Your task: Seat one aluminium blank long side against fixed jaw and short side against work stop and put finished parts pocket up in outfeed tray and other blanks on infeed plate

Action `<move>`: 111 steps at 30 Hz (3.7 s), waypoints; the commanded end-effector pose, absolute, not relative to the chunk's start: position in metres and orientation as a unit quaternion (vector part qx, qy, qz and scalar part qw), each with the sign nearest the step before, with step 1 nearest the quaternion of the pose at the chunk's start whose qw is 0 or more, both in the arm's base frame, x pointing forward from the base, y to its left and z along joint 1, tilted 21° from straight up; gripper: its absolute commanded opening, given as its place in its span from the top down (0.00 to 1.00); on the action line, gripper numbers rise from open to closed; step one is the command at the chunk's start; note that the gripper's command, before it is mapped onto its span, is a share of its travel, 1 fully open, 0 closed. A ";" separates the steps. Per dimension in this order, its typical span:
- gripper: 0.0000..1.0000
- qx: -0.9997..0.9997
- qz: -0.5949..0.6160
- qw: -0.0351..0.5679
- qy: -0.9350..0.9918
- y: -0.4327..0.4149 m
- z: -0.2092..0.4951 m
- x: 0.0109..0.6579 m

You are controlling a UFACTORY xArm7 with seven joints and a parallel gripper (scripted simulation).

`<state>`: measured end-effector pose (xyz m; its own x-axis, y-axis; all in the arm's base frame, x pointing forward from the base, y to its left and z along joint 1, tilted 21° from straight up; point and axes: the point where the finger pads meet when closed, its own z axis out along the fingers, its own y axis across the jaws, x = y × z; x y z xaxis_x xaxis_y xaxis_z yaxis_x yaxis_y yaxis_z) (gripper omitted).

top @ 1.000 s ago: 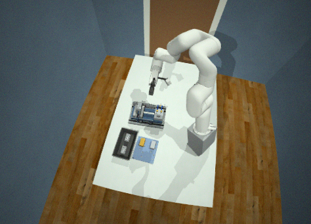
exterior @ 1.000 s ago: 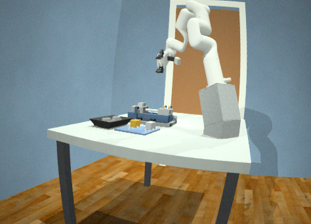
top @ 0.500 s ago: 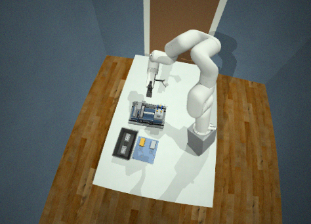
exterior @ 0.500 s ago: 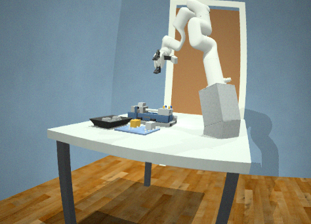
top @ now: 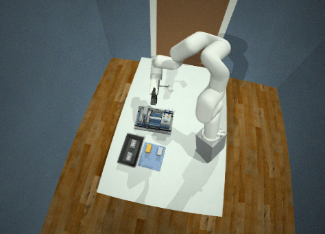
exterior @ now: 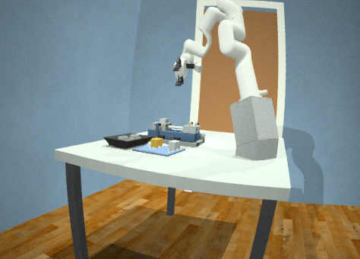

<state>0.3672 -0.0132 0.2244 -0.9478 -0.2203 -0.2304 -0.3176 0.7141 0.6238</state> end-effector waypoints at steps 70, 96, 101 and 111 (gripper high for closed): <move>0.00 -0.089 0.091 0.037 0.991 0.088 0.164 0.403; 0.00 -0.080 0.040 0.050 0.995 0.109 0.146 0.405; 0.00 -0.074 -0.004 0.066 0.995 0.130 0.127 0.405; 0.00 -0.074 -0.004 0.066 0.995 0.130 0.127 0.405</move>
<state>0.4036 0.1285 0.1268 -0.9805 -0.1481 -0.1290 -0.1483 0.9889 -0.0079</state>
